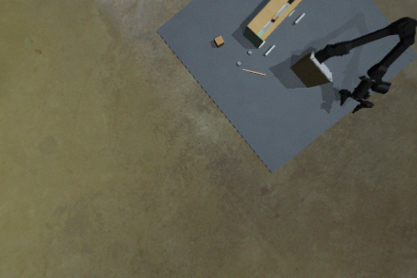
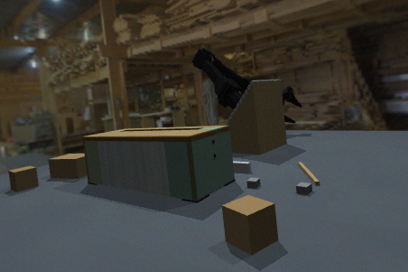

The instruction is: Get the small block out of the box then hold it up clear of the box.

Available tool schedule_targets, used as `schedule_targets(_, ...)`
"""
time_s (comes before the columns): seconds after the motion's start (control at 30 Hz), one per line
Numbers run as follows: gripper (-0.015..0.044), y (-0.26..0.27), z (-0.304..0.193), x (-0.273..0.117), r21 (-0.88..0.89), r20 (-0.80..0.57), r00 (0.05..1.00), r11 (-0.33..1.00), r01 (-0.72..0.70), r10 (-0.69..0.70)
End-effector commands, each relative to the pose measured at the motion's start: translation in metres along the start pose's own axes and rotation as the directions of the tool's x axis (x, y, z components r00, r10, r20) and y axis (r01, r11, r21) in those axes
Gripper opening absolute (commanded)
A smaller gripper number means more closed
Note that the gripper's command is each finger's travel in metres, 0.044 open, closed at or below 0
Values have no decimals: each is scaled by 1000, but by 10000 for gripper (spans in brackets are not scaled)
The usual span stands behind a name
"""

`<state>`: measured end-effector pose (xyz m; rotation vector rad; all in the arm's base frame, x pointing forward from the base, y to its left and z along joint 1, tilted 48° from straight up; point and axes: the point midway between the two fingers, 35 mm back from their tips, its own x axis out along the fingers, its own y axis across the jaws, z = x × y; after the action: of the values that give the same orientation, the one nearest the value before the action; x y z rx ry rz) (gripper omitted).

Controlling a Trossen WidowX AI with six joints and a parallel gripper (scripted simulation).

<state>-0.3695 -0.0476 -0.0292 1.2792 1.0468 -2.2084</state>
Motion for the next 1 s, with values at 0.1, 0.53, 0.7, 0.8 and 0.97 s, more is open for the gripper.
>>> schedule_targets(0.1, 400, 2, 19, -10, -36, 46, 999, 999, 16, -14)
schedule_targets(0.53, 400, 32, 131, -100, -225, 369, 928, 964, 140, -48)
schedule_targets(0.7, 400, 55, 171, -154, -278, 516, 856, 940, 199, -28)
schedule_targets(0.8, 400, 72, 193, -186, -285, 592, 806, 936, 206, 3)
schedule_targets(0.97, 400, 107, 226, -245, -290, 708, 702, 940, 182, 82)
